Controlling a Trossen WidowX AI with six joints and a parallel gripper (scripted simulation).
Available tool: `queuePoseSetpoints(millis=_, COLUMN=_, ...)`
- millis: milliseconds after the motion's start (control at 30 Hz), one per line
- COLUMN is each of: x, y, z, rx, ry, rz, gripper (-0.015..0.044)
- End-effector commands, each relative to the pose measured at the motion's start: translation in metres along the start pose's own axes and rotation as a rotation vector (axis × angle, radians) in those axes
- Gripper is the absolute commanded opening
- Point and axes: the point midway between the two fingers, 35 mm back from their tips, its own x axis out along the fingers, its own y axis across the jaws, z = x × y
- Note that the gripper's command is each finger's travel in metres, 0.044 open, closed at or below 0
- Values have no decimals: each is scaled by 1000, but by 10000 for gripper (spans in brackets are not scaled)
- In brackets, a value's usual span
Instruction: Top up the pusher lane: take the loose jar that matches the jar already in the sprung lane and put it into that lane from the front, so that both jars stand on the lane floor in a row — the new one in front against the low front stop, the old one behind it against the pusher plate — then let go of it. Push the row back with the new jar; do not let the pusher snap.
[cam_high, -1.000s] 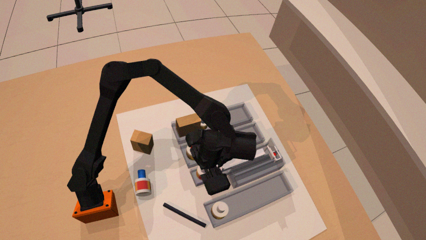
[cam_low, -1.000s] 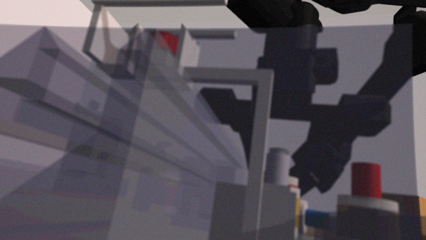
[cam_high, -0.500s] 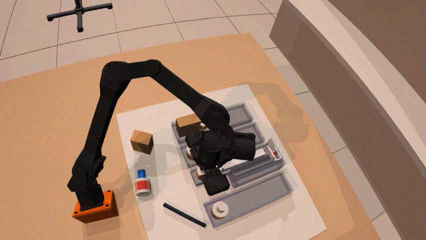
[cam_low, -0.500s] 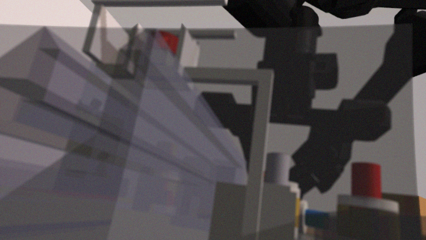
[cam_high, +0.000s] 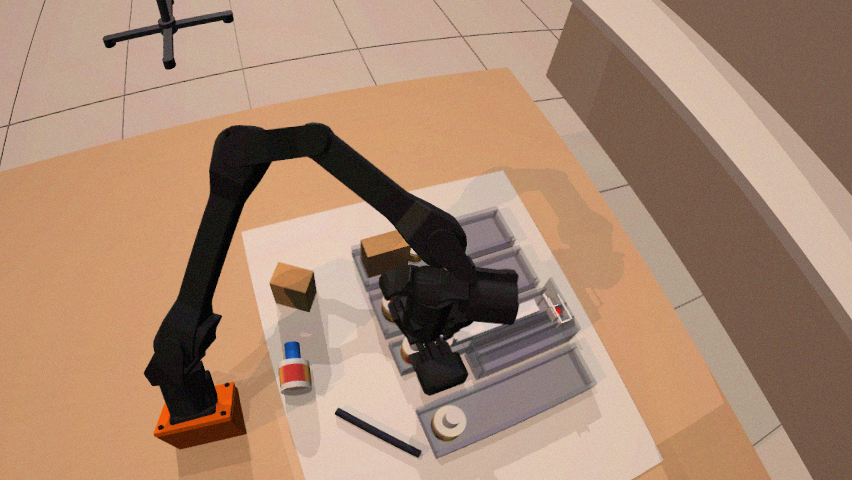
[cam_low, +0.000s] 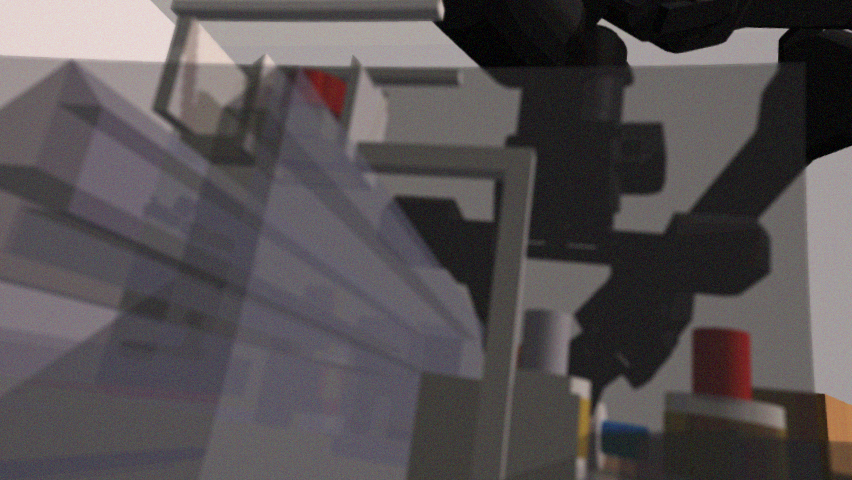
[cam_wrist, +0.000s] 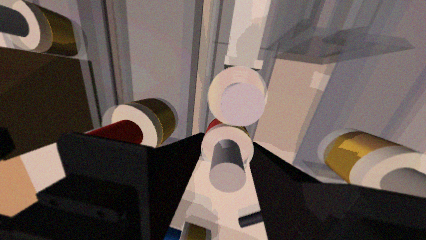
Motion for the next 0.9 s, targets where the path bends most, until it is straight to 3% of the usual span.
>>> queuePoseSetpoints(millis=0, x=1, y=1, z=3, rx=-6, ry=-12, rz=6, gripper=0)
queuePoseSetpoints(millis=867, x=3, y=1, z=-1, rx=-5, ry=-12, rz=6, gripper=0)
